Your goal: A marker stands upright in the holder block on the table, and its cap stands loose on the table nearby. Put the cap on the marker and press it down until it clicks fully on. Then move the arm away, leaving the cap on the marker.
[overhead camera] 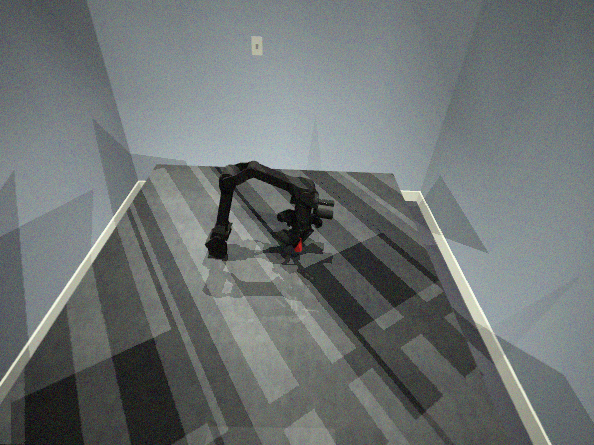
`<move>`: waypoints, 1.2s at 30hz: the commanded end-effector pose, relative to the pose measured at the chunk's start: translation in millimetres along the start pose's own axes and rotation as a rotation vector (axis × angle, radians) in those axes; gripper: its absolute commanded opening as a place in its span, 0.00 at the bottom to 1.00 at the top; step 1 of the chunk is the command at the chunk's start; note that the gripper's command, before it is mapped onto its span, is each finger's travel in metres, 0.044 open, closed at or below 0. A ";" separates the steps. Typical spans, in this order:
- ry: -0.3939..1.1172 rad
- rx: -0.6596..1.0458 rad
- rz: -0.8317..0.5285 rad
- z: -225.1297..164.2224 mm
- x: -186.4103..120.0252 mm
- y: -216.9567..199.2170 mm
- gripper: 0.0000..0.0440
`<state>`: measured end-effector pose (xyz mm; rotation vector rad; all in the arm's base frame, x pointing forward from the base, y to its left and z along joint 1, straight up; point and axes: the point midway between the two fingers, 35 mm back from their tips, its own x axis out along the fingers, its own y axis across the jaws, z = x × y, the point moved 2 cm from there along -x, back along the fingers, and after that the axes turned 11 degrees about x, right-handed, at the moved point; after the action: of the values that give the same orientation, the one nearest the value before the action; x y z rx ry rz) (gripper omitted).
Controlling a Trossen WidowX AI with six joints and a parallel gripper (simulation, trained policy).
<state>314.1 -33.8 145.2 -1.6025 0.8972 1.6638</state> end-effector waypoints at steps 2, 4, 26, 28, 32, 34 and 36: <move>0.004 -0.011 -0.024 13.7 -15.5 -8.6 0.21; 0.004 -0.018 -0.028 20.6 -21.0 -12.3 0.20; -0.029 -0.077 0.001 75.8 -36.5 -30.1 0.12; -0.033 -0.077 0.006 76.3 -33.5 -30.4 0.12; -0.040 -0.075 0.016 76.6 -27.0 -30.8 0.11; -0.042 -0.073 0.019 76.6 -23.8 -30.9 0.10; -0.045 -0.072 0.023 76.5 -20.5 -31.1 0.10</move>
<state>298.2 46.4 172.1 -1.6198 0.8367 1.7493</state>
